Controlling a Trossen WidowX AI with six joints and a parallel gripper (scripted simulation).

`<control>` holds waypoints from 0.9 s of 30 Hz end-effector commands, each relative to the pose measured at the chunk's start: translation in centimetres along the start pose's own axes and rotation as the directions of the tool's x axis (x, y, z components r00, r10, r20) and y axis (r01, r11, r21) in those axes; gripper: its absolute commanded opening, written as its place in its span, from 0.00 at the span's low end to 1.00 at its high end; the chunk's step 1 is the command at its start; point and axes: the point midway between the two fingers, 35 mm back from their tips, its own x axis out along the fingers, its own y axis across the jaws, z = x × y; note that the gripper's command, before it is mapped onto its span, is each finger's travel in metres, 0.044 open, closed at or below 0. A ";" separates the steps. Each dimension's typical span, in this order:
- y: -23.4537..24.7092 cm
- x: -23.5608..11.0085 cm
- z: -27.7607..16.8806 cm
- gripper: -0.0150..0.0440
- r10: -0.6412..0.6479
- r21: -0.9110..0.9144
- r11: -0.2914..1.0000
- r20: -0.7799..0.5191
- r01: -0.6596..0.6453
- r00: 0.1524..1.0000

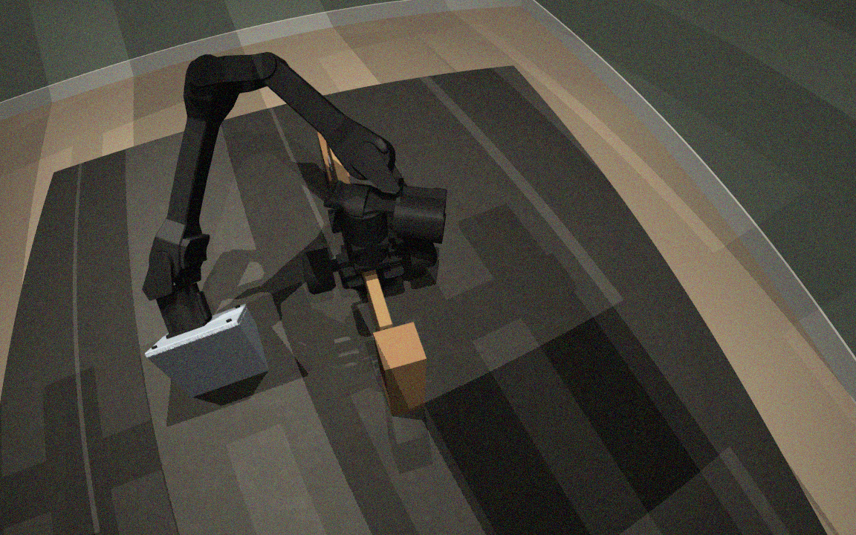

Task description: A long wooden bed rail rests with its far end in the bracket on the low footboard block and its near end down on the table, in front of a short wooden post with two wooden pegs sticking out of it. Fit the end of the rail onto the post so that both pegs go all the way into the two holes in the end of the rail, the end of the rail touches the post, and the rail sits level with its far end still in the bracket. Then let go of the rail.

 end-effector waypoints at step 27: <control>-0.4 -2.1 0.1 0.25 -0.019 -0.003 1.000 -0.001 0.019 1.000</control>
